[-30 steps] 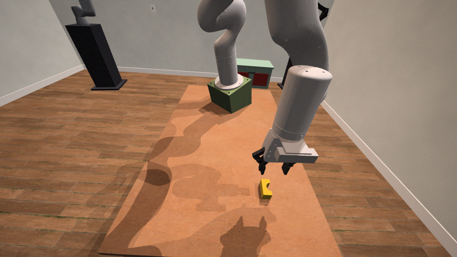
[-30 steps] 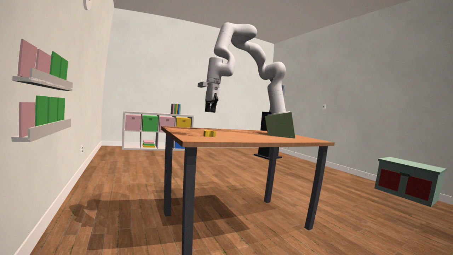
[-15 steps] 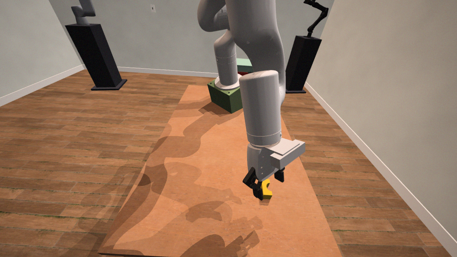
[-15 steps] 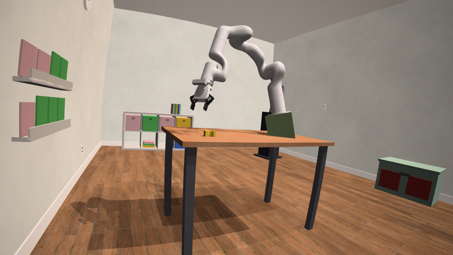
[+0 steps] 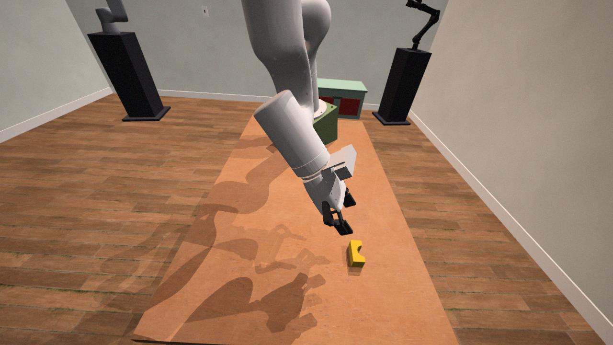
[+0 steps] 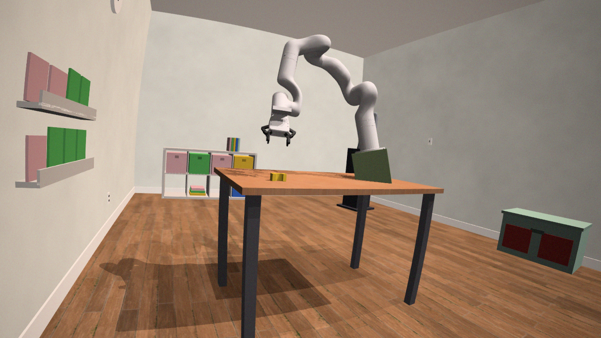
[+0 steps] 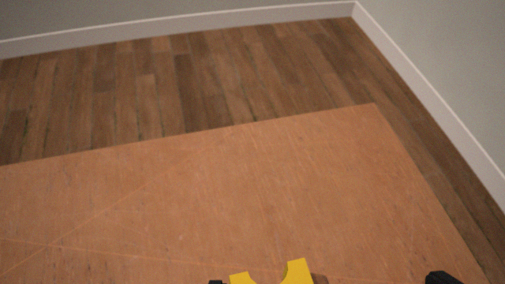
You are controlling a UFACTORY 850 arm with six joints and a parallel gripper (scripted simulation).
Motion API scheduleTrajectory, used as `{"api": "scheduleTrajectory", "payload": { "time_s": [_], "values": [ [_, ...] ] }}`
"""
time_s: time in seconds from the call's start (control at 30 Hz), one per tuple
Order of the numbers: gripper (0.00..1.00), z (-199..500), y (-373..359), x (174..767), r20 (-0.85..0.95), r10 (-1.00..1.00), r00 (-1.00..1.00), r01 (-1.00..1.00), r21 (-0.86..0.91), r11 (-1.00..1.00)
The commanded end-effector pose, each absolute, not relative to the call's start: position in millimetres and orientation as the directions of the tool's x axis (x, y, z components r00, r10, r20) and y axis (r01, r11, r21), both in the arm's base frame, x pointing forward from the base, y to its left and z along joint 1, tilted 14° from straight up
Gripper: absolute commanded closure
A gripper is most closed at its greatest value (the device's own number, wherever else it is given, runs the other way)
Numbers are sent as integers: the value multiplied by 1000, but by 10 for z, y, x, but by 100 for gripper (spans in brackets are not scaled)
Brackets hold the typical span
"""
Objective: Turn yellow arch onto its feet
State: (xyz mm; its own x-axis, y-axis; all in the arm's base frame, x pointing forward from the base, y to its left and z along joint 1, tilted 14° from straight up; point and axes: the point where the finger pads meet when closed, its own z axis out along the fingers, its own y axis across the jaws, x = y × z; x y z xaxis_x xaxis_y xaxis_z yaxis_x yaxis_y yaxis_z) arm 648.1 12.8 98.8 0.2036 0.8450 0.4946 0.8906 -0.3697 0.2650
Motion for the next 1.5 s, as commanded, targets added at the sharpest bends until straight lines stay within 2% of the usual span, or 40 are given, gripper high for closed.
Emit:
{"api": "scheduleTrajectory", "payload": {
  "time_s": [0.0,0.2,0.4,0.53,1.47],
  "values": [
    [0,1007,124,6531,536,843,40,971,179,-160],
    [0,927,107,6544,537,843,39,971,180,-160],
    [0,204,-41,6666,537,843,39,971,180,-160],
    [0,67,-69,6689,537,843,39,971,180,-160],
    [0,-248,105,6777,537,843,39,971,180,-160]
  ]
}}
